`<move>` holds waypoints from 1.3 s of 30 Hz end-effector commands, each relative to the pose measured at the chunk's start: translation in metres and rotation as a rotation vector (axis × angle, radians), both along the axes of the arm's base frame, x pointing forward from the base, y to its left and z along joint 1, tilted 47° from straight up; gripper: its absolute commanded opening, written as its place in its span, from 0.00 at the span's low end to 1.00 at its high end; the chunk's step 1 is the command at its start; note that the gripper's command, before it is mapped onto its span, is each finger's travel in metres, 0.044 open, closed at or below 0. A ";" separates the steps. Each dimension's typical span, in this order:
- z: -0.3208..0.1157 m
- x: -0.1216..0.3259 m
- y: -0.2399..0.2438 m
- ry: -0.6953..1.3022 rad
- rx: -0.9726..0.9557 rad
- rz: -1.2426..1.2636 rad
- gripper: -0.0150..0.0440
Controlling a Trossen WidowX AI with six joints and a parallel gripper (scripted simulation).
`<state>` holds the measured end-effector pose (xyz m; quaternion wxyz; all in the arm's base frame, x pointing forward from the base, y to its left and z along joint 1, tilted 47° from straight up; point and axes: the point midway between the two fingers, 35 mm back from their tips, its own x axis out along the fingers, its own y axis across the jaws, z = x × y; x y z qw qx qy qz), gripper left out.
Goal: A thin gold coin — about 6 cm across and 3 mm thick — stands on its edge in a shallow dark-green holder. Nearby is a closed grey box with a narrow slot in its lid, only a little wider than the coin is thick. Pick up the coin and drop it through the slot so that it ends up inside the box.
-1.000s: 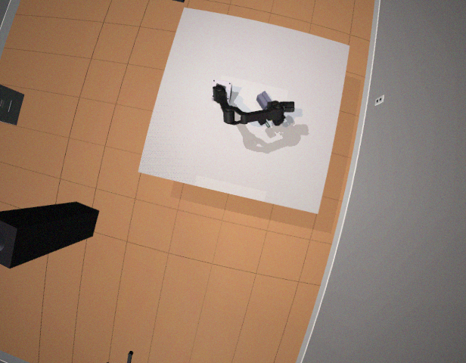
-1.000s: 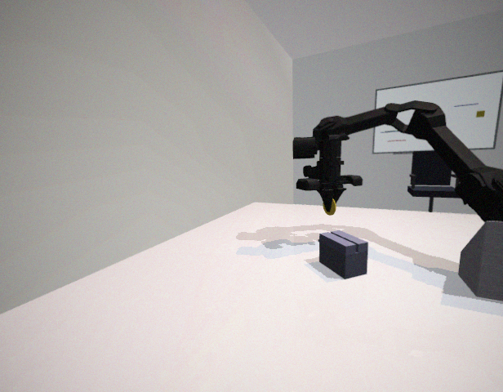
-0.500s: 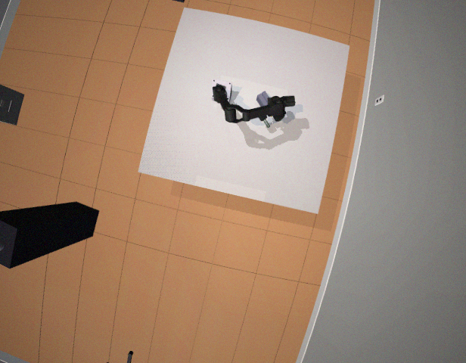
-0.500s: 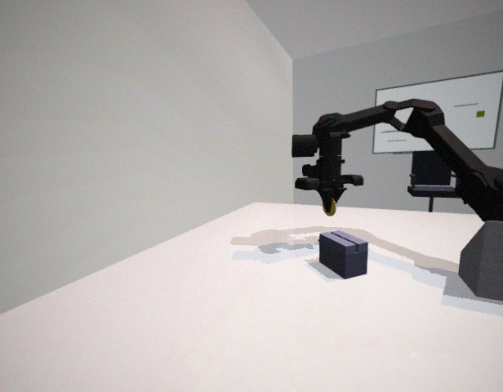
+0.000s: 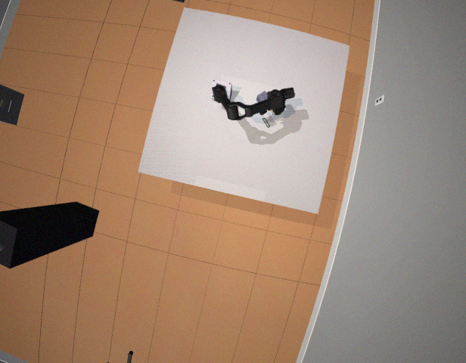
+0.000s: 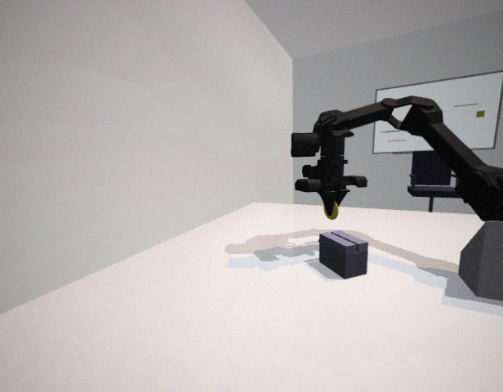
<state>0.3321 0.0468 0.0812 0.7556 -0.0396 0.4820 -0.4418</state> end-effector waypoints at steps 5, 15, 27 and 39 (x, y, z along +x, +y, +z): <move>-0.017 -0.011 0.014 0.001 0.003 -0.003 0.25; -0.035 -0.023 0.028 -0.002 0.002 -0.006 0.25; -0.055 -0.040 0.043 -0.006 -0.003 -0.011 0.25; -0.051 -0.036 0.041 -0.006 -0.002 -0.007 0.25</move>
